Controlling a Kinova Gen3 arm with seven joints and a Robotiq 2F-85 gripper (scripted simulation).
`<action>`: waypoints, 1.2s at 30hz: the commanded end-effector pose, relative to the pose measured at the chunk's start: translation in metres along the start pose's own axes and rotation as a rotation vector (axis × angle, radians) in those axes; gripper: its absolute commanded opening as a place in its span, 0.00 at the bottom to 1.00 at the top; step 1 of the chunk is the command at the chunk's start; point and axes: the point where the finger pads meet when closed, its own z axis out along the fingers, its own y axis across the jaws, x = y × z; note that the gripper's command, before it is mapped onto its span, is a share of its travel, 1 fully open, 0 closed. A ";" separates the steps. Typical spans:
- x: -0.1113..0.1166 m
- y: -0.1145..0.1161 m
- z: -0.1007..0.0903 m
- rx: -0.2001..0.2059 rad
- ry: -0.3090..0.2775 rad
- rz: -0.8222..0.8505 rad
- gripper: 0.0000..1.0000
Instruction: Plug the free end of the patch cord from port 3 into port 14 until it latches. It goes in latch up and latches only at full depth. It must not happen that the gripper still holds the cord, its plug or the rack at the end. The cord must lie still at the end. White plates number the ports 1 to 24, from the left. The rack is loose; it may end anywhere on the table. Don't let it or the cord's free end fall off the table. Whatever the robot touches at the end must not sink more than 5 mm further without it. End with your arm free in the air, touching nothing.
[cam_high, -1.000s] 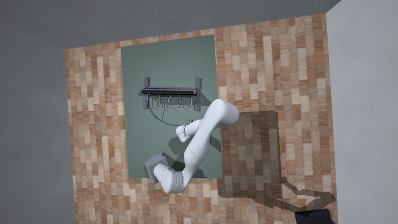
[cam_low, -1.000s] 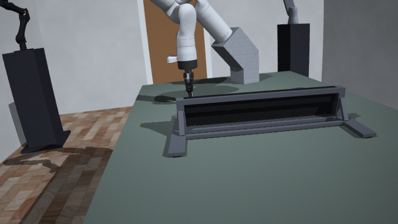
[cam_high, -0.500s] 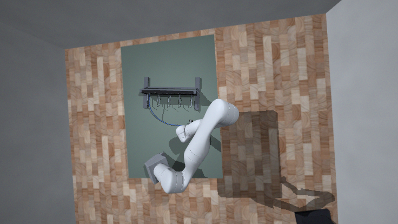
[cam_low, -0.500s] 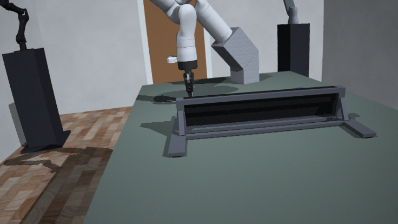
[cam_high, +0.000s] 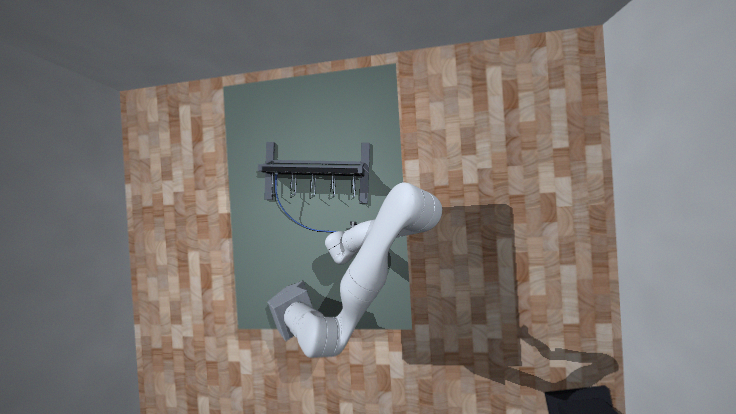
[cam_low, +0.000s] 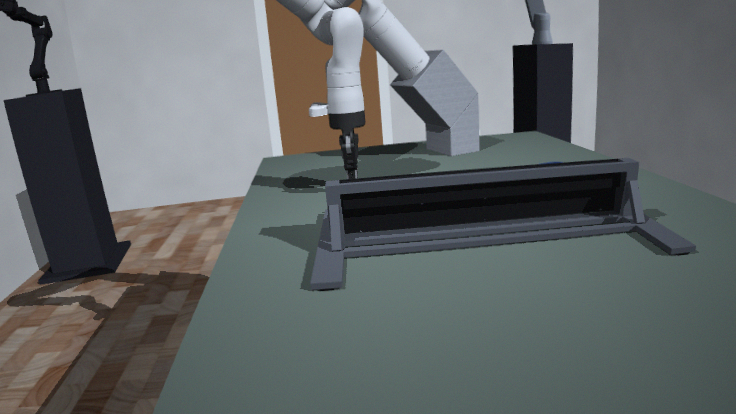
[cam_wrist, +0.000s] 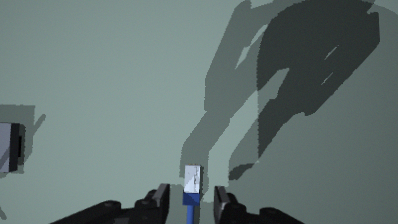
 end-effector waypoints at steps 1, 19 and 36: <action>0.000 0.000 0.000 0.001 0.000 0.000 0.37; 0.000 0.000 0.000 0.001 0.000 0.000 0.37; 0.000 0.000 0.003 0.001 0.000 0.000 0.37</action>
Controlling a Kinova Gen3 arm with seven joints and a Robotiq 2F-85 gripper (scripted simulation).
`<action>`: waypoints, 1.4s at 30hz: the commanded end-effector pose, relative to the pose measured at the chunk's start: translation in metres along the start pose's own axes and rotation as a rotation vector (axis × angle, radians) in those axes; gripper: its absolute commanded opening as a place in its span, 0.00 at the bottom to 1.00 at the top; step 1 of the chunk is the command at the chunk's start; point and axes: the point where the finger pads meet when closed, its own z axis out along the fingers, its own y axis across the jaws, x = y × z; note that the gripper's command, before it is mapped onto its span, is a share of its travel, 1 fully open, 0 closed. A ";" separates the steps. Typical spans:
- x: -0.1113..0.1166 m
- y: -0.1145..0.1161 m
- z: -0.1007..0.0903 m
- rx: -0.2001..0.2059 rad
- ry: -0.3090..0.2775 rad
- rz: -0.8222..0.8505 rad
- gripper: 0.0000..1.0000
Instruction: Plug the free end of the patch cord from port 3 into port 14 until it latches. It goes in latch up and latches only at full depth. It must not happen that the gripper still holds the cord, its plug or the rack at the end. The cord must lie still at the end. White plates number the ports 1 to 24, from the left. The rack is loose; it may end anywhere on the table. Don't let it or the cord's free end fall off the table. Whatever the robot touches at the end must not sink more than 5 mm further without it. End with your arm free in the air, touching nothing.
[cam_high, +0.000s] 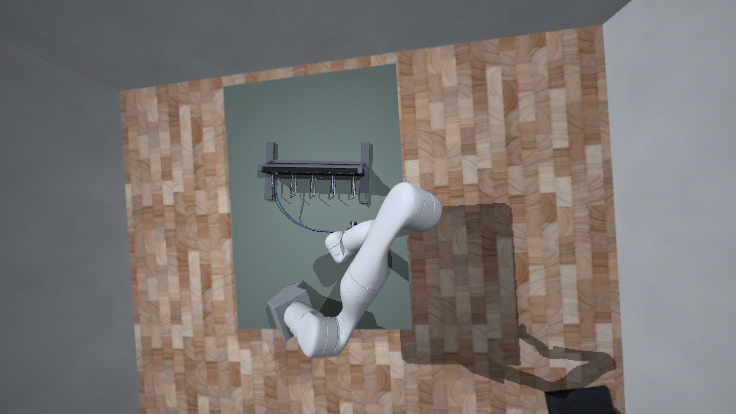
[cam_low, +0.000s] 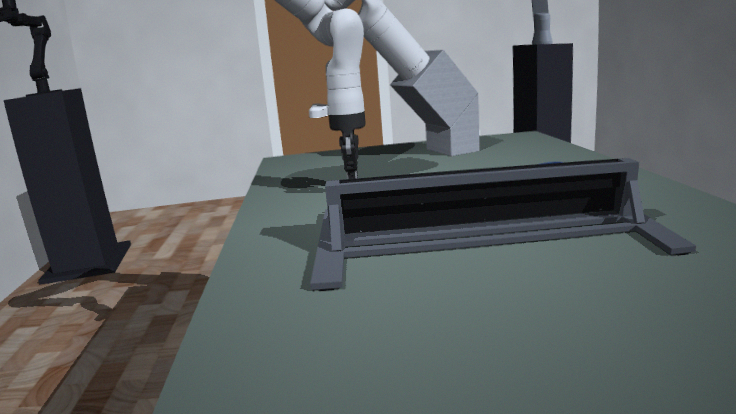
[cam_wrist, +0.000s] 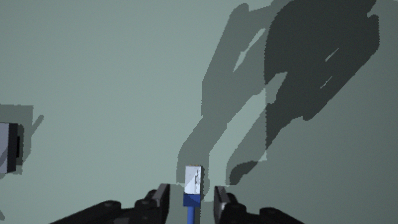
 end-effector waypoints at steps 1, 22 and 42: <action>0.000 0.000 0.001 0.000 0.000 0.000 0.37; 0.000 0.000 0.007 0.000 0.000 0.000 0.37; 0.000 0.000 0.009 0.000 0.000 0.000 0.37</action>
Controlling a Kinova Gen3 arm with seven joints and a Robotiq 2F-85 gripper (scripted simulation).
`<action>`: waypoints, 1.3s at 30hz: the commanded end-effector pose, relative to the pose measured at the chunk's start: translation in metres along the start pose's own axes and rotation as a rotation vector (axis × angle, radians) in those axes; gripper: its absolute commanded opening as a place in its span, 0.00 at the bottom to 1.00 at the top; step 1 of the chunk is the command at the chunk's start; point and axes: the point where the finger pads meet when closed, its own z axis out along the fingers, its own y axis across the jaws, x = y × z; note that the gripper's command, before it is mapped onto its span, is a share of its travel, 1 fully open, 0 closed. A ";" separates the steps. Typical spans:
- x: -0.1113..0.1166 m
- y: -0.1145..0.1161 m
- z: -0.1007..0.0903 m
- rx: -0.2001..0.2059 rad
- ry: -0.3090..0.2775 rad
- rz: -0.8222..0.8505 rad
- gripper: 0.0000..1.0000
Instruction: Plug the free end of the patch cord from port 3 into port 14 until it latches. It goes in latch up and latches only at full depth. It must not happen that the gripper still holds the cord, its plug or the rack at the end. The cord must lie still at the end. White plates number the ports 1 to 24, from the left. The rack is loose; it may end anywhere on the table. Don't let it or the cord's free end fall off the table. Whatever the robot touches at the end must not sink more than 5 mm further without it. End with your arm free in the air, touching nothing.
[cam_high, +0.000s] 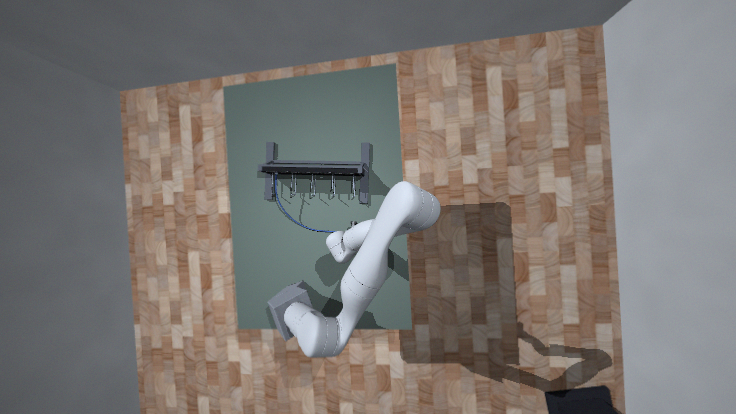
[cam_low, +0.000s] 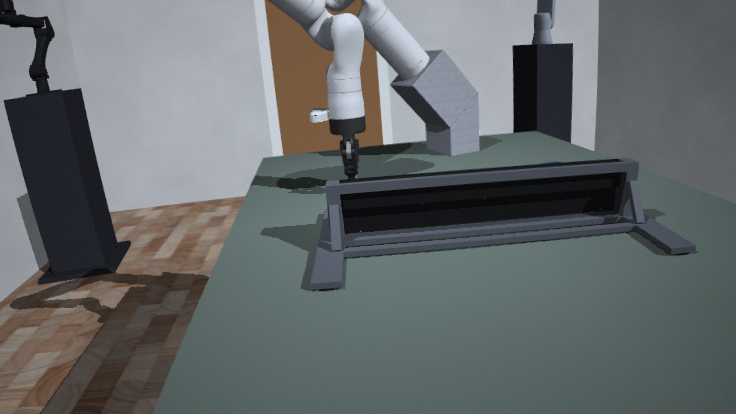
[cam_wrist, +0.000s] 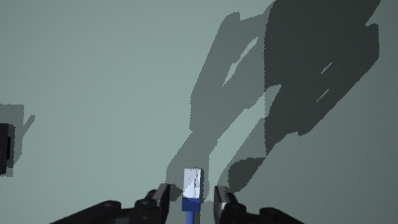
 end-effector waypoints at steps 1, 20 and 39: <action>0.000 0.000 0.000 0.001 0.000 0.000 0.37; 0.000 0.000 0.000 0.001 0.000 0.000 0.37; 0.000 0.000 0.000 0.001 0.000 0.000 0.00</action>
